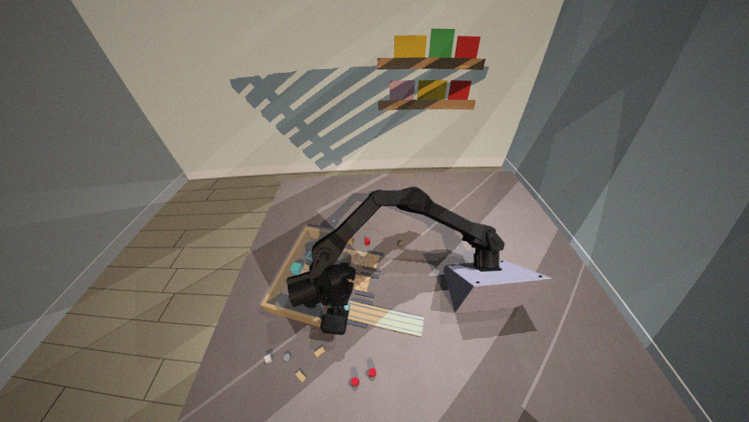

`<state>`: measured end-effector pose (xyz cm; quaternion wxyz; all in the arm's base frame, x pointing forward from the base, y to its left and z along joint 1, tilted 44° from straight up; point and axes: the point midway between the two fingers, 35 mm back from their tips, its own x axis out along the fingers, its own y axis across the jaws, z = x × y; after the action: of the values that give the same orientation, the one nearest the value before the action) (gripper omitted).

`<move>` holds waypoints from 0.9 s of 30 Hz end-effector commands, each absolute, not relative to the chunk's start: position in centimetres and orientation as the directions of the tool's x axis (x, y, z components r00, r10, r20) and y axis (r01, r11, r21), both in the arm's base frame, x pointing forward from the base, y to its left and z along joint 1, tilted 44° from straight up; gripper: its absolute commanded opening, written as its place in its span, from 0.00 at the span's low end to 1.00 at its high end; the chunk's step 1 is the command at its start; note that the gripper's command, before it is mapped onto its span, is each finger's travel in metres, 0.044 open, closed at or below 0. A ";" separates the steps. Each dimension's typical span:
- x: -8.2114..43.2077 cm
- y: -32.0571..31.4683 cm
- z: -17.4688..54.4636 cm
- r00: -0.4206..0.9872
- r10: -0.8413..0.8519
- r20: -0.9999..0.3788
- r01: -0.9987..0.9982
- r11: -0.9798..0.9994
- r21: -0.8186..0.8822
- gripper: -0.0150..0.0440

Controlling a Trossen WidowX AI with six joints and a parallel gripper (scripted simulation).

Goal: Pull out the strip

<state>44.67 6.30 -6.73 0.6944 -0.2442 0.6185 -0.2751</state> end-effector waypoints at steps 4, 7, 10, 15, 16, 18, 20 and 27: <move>44.7 6.3 -6.7 0.084 -0.684 -0.725 0.080 0.730 -0.679 0.45; 44.7 6.3 -6.7 0.084 -0.684 -0.725 0.080 0.730 -0.679 0.42; 44.6 6.3 -6.7 0.084 -0.684 -0.725 0.080 0.730 -0.679 0.29; 43.2 6.9 -5.8 0.082 -0.684 -0.725 0.077 0.729 -0.680 0.25; 42.9 7.0 -5.6 0.082 -0.684 -0.724 0.076 0.729 -0.680 0.25; 42.2 7.3 -5.2 0.082 -0.685 -0.724 0.075 0.729 -0.681 0.25; 41.5 7.5 -4.8 0.081 -0.685 -0.724 0.073 0.728 -0.681 0.25; 39.0 8.0 -3.6 0.079 -0.687 -0.722 0.069 0.726 -0.684 0.25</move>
<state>40.40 7.80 -3.96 0.6940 -0.2492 0.6178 -0.2732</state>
